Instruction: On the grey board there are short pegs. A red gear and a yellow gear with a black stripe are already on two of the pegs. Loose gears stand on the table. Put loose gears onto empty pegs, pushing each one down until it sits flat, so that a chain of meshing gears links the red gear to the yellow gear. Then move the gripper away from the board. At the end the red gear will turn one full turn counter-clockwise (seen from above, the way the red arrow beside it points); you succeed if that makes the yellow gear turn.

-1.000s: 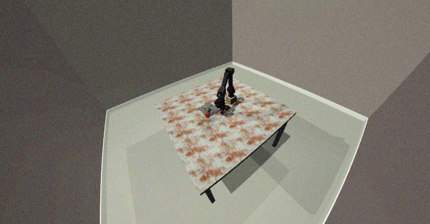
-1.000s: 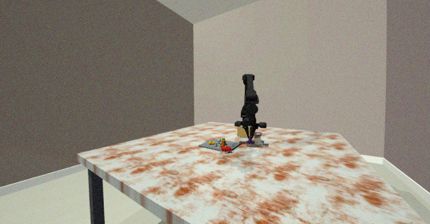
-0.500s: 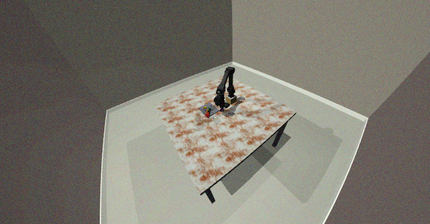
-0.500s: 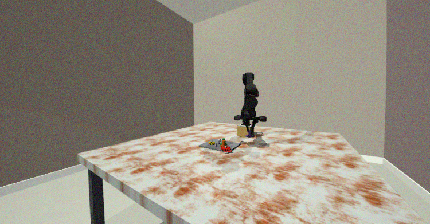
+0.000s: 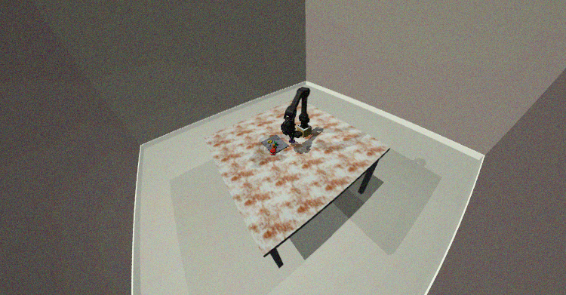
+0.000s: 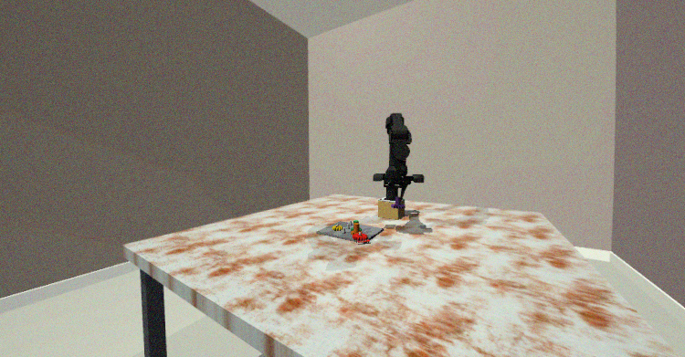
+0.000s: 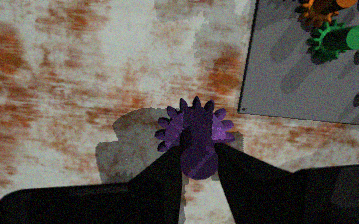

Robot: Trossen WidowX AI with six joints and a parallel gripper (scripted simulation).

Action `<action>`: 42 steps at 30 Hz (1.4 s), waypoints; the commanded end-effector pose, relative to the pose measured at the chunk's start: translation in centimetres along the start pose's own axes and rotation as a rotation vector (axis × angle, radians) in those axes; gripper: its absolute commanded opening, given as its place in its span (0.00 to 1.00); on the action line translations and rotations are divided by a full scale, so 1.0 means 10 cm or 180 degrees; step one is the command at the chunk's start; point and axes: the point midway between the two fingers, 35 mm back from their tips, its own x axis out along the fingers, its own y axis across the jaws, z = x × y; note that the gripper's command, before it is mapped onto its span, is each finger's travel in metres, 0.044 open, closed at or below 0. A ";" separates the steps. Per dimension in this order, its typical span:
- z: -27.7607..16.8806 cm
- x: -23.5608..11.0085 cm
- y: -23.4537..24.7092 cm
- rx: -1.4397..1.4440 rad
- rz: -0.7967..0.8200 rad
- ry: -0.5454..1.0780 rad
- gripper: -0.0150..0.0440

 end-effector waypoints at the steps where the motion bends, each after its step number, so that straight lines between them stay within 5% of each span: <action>1: -0.02 -0.14 0.00 -0.0019 0.0014 0.0012 0.25; 13: -0.10 -0.44 -0.03 -0.0030 0.0019 0.0041 0.25; 42: 0.19 -0.18 -0.55 0.0027 0.0008 0.0052 0.25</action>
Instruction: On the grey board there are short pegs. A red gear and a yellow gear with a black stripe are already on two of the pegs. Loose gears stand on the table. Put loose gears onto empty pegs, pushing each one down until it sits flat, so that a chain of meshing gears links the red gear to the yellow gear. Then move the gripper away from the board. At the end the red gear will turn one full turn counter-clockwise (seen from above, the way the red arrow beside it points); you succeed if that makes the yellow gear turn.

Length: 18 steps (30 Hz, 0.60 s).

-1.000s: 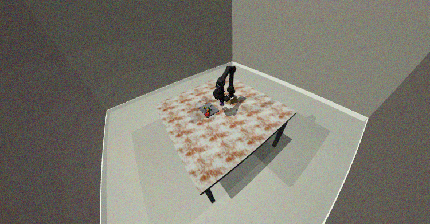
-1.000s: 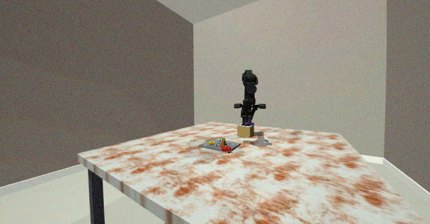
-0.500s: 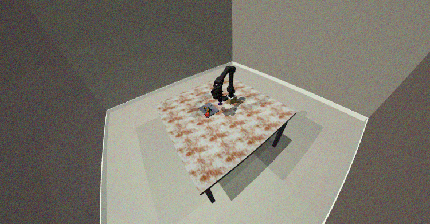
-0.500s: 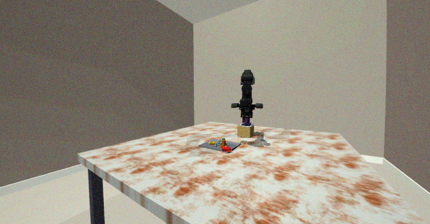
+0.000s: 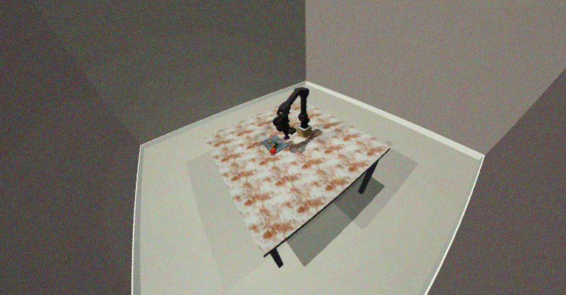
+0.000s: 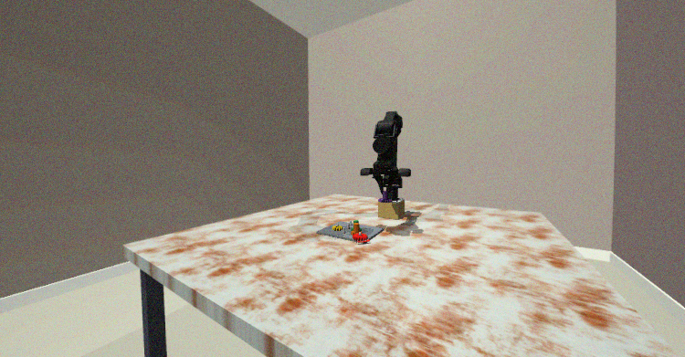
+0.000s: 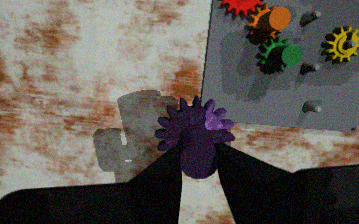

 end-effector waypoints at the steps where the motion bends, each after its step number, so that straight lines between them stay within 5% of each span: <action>1: 0.05 0.05 -0.09 -0.0012 0.0002 -0.0005 0.25; 18: 0.20 0.21 -0.47 -0.0029 -0.0008 -0.0015 0.25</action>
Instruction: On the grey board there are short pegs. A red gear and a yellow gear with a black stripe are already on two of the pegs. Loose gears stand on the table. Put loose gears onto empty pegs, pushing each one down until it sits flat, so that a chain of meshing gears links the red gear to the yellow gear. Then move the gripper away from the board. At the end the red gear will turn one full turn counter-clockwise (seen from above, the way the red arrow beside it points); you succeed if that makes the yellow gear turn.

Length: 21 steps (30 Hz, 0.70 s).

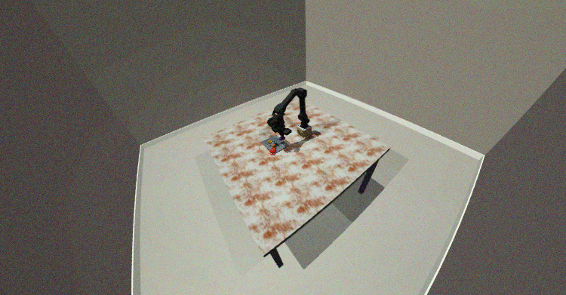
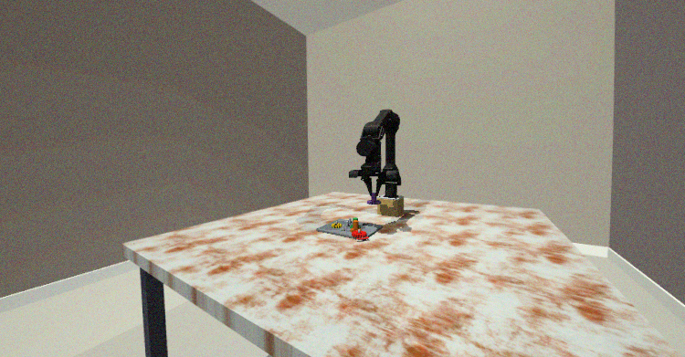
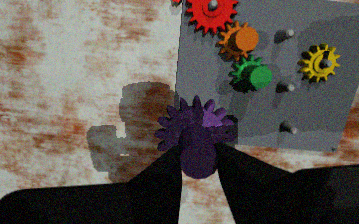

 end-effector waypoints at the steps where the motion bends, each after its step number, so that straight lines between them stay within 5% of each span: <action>1: 0.04 0.05 -0.11 -0.0017 -0.0011 -0.0005 0.25; 21: 0.11 0.23 -0.56 -0.0064 -0.0039 -0.0015 0.25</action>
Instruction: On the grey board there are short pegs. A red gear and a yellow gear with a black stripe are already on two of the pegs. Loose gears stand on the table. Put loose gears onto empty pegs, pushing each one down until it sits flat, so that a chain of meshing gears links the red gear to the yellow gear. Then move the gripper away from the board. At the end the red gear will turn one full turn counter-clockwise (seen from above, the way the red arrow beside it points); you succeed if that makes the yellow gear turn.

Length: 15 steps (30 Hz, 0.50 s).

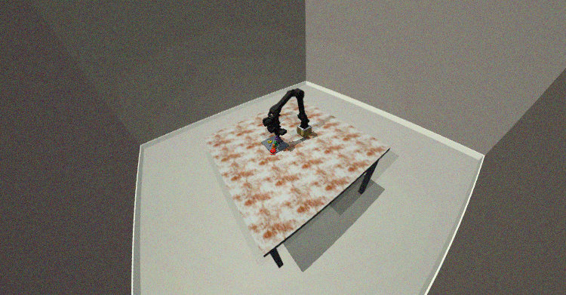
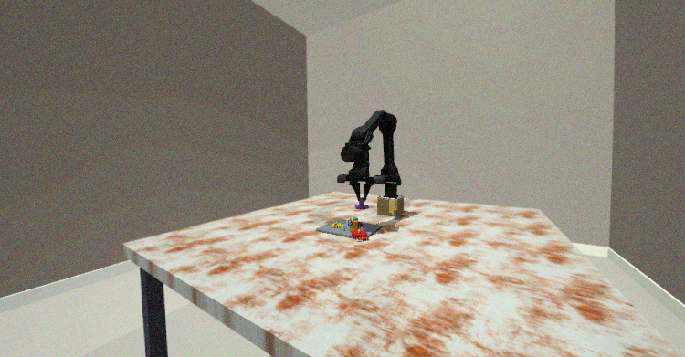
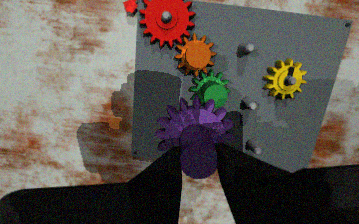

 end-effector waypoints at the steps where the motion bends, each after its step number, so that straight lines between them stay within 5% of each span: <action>1: 0.01 0.05 -0.12 -0.0014 -0.0014 0.0001 0.25; 15: 0.01 0.21 -0.46 -0.0009 -0.0014 -0.0002 0.25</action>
